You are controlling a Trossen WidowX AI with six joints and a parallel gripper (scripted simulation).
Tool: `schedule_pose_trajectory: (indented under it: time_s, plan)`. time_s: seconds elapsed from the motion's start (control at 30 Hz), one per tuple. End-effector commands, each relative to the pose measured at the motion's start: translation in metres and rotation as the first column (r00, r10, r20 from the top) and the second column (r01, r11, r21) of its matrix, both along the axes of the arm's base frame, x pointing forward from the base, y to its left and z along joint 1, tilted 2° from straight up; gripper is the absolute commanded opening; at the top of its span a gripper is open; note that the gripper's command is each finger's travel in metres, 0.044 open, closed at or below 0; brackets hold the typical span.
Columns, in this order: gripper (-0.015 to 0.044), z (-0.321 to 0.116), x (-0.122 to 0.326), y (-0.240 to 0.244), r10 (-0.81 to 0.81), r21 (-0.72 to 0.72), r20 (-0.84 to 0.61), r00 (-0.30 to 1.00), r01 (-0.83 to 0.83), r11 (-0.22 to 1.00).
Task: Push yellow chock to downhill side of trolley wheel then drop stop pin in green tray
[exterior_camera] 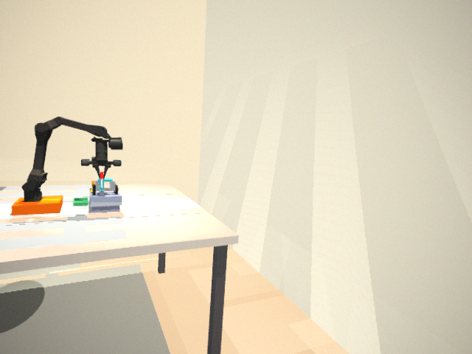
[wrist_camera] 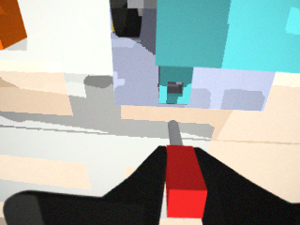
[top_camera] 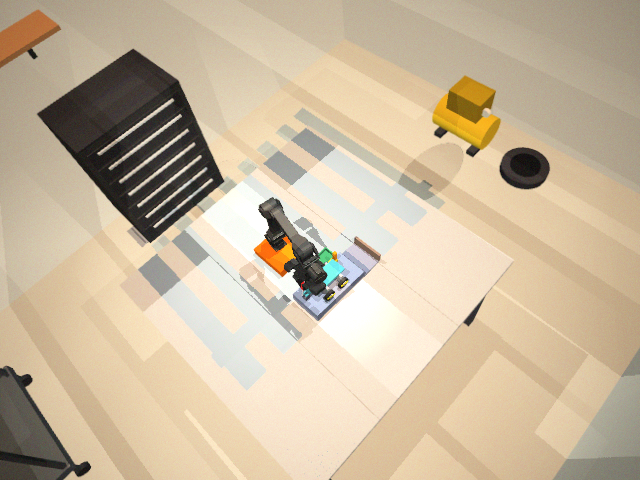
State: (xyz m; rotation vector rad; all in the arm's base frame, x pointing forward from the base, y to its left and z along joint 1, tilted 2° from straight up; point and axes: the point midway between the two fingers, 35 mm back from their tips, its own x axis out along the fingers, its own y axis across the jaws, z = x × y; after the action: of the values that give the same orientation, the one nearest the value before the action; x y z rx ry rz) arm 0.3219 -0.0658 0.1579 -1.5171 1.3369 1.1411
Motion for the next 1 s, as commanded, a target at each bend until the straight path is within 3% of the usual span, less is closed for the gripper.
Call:
schedule_pose_trajectory:
  time_s: [0.0,0.23,0.97]
  plan:
    - [0.0,0.002,0.001,-0.008,0.002,-0.004,0.0,1.0,-0.002,1.0]
    - [0.0,0.003,-0.002,-0.013,0.002,-0.005,0.0,1.0,-0.002,1.0]
    - [0.0,-0.001,-0.07,-0.023,0.002,-0.006,-0.005,1.0,-0.002,1.0]
